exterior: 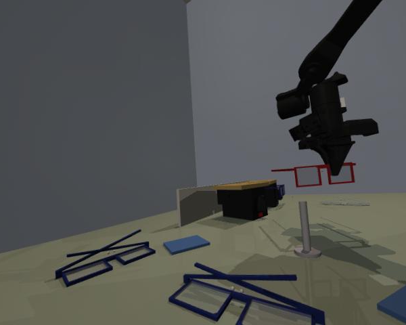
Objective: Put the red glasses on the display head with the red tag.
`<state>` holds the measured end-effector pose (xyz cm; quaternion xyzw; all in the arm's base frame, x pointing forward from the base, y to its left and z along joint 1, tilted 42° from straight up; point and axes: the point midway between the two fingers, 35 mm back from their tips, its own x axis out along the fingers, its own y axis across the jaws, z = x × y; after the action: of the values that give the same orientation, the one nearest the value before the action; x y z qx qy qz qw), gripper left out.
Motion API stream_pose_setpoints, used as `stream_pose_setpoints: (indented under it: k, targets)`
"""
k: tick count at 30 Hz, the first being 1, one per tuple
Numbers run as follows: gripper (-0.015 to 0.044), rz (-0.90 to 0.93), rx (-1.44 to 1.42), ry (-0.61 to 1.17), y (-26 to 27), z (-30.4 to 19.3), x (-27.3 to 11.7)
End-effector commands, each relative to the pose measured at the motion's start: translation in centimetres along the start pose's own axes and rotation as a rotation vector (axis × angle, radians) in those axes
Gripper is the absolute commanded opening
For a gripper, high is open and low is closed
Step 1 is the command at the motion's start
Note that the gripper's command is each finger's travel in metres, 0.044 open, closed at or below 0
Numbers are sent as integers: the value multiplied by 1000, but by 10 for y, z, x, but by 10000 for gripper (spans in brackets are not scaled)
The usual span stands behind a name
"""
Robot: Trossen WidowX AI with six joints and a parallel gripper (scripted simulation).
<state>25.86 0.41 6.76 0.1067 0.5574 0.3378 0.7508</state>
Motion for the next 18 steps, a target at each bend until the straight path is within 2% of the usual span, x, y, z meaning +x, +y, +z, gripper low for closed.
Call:
stream_pose_setpoints:
  k: [1, 12, 18]
  targets:
    - [0, 2, 205, 7, -23, -10, 2]
    - [0, 20, 737, 4, -74, -44, 4]
    - [0, 22, 769, 4, -77, -46, 5]
